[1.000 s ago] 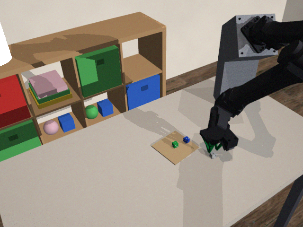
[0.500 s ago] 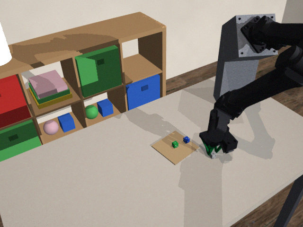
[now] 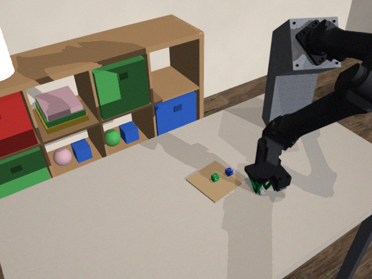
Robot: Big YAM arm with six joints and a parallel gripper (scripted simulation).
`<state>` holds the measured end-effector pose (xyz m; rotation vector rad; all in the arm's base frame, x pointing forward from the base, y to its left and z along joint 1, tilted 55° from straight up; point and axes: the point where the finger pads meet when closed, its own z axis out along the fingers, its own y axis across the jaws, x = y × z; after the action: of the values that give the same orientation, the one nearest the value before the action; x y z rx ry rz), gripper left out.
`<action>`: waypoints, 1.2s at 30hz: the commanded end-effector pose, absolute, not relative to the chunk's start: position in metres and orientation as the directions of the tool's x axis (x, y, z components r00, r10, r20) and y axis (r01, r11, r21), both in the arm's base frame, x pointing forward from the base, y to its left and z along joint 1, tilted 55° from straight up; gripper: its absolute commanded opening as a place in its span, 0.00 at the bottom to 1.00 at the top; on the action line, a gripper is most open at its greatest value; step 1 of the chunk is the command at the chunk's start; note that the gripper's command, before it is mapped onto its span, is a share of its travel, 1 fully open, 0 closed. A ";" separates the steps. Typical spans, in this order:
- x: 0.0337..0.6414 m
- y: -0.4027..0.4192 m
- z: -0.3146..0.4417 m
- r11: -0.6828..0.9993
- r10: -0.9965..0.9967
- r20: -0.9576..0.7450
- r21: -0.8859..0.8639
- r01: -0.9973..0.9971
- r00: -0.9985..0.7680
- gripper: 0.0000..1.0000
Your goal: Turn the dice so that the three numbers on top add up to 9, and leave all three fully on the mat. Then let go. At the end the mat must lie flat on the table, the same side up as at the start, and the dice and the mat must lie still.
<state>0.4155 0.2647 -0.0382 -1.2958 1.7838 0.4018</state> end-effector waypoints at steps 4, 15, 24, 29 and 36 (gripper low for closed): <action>0.408 0.268 -0.038 0.400 -0.605 -0.792 -0.214 -0.891 -0.081 0.34; 0.408 0.268 -0.038 0.400 -0.605 -0.792 -0.214 -0.891 -0.081 0.34; 0.408 0.268 -0.038 0.400 -0.605 -0.792 -0.214 -0.891 -0.081 0.34; 0.408 0.268 -0.038 0.400 -0.605 -0.792 -0.214 -0.891 -0.081 0.34; 0.408 0.268 -0.038 0.400 -0.605 -0.792 -0.214 -0.891 -0.081 0.15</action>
<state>0.4155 0.2647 -0.0382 -1.2958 1.7837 0.4018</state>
